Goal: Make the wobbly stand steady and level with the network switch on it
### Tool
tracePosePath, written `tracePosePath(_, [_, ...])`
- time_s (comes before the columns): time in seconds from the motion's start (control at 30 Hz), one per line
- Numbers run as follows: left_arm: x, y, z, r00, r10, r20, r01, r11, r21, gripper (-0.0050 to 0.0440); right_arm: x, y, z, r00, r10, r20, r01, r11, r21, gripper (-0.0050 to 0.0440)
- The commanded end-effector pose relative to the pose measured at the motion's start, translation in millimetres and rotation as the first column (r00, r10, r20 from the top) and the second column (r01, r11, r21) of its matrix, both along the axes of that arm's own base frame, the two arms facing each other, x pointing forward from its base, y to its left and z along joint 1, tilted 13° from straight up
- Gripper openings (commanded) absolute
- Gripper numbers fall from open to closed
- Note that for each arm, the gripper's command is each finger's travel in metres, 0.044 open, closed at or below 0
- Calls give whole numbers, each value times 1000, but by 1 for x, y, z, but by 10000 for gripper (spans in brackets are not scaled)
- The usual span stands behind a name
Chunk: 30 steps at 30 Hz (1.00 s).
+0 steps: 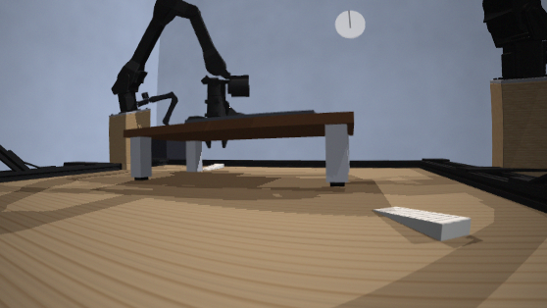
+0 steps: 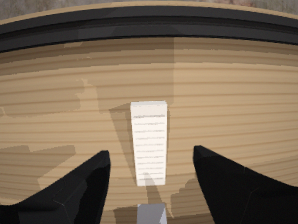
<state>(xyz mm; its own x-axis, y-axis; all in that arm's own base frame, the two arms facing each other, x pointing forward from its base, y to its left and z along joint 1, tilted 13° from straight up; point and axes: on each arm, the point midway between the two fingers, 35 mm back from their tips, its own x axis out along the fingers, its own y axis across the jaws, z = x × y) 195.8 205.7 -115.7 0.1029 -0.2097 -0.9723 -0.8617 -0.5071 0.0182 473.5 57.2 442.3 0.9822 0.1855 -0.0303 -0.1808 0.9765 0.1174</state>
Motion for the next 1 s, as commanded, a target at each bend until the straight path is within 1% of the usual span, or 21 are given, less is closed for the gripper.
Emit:
tracePosePath(0.0, [0, 0, 0, 1000, 0, 0, 0, 1000, 0, 237, 11, 3, -56, 987, 12, -161, -12, 1000, 0, 0])
tracePosePath(0.1, [0, 0, 0, 1000, 0, 0, 0, 1000, 0, 237, 13, 4, -100, 955, 18, -295, -19, 1000, 2, 0])
tracePosePath(0.2, [0, 0, 0, 1000, 0, 0, 0, 1000, 0, 237, 10, 5, -143, 906, 23, -423, -23, 1000, 5, 0])
tracePosePath(0.4, [0, 0, 0, 1000, 0, 0, 0, 1000, 0, 237, 10, 5, -143, 906, 23, -423, -23, 1000, 5, 0])
tracePosePath(0.43, [0, 0, 0, 1000, 0, 0, 0, 1000, 0, 237, 8, 5, -153, 892, 18, -451, -20, 1000, 0, 0])
tracePosePath(0.6, [0, 0, 0, 1000, 0, 0, 0, 1000, 0, 237, -8, 6, -221, 764, 24, -645, -23, 1000, 10, 0])
tracePosePath(0.77, [0, 0, 0, 1000, 0, 0, 0, 1000, 0, 237, -36, 6, -282, 594, 26, -804, -18, 1000, 19, 0])
tracePosePath(0.97, [0, 0, 0, 1000, 0, 0, 0, 1000, 0, 237, -36, 6, -282, 594, 26, -804, -18, 1000, 19, 0])
